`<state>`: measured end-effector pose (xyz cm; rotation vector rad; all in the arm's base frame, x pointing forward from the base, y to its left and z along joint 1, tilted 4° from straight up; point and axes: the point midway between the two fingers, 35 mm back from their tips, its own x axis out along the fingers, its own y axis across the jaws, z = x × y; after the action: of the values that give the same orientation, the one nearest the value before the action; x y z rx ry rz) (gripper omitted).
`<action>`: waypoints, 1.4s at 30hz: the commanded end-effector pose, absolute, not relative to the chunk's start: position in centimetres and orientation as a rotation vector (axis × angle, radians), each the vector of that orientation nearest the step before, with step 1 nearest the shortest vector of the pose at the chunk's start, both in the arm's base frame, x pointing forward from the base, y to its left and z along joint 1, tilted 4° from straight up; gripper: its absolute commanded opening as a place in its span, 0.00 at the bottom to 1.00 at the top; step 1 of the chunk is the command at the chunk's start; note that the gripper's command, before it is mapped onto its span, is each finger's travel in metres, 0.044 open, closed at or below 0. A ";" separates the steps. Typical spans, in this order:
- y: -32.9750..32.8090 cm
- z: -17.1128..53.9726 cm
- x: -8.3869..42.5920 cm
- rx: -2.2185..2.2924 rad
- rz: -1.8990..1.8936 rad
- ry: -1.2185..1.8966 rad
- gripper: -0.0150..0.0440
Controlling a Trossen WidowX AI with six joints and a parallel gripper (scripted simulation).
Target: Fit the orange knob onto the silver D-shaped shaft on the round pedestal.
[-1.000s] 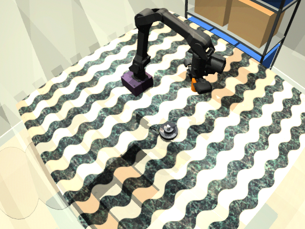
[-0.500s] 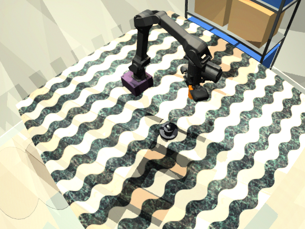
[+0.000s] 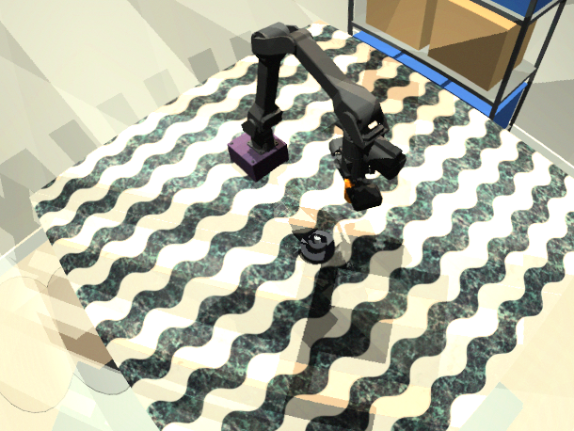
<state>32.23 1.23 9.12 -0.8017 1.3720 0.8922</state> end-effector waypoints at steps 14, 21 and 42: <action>-4.2 7.2 32.6 -0.809 0.891 1.377 0.25; -6.4 6.5 32.5 -0.810 0.891 1.379 0.25; -9.6 3.6 31.9 -0.807 0.888 1.382 0.25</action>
<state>32.04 -9.55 4.66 -0.8074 1.3776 0.8810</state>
